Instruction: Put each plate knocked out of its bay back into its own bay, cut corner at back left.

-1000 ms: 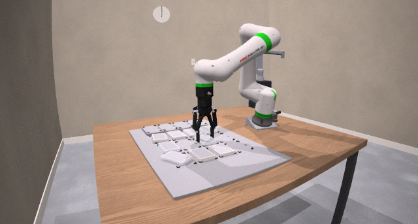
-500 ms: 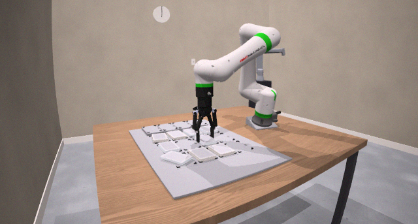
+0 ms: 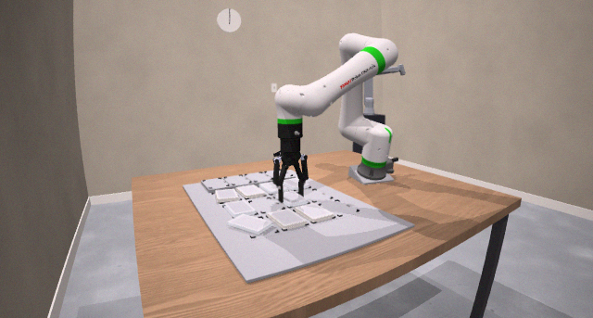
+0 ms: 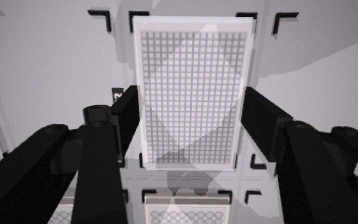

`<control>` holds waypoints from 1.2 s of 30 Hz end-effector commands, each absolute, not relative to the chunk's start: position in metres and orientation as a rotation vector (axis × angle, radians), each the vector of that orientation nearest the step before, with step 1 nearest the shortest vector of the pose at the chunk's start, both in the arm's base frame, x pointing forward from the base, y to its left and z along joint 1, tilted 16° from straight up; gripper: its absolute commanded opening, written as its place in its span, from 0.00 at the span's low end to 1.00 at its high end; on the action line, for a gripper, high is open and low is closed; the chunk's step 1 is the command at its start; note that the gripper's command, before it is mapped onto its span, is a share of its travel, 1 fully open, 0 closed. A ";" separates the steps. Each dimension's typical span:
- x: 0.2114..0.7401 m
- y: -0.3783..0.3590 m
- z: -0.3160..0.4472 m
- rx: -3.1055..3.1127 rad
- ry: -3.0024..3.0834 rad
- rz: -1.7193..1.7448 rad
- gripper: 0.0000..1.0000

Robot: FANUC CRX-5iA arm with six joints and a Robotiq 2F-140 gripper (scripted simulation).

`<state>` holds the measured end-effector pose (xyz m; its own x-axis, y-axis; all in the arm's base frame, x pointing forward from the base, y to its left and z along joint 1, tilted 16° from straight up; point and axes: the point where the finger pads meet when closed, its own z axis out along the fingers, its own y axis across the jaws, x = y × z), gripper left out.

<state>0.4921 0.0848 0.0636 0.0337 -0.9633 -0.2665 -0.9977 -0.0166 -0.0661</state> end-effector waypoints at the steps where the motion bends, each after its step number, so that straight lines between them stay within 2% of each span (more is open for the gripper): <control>1: 0.493 0.085 0.064 -2.074 2.022 0.212 0.10; 28: 0.493 0.085 0.063 -2.074 2.022 0.212 0.10; 29: 0.493 0.085 0.063 -2.074 2.022 0.212 0.70; 36: 0.493 0.085 0.063 -2.074 2.022 0.212 0.70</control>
<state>0.4921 0.0854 0.0619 0.0336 -0.9632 -0.2666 -0.9977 -0.0166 -0.0659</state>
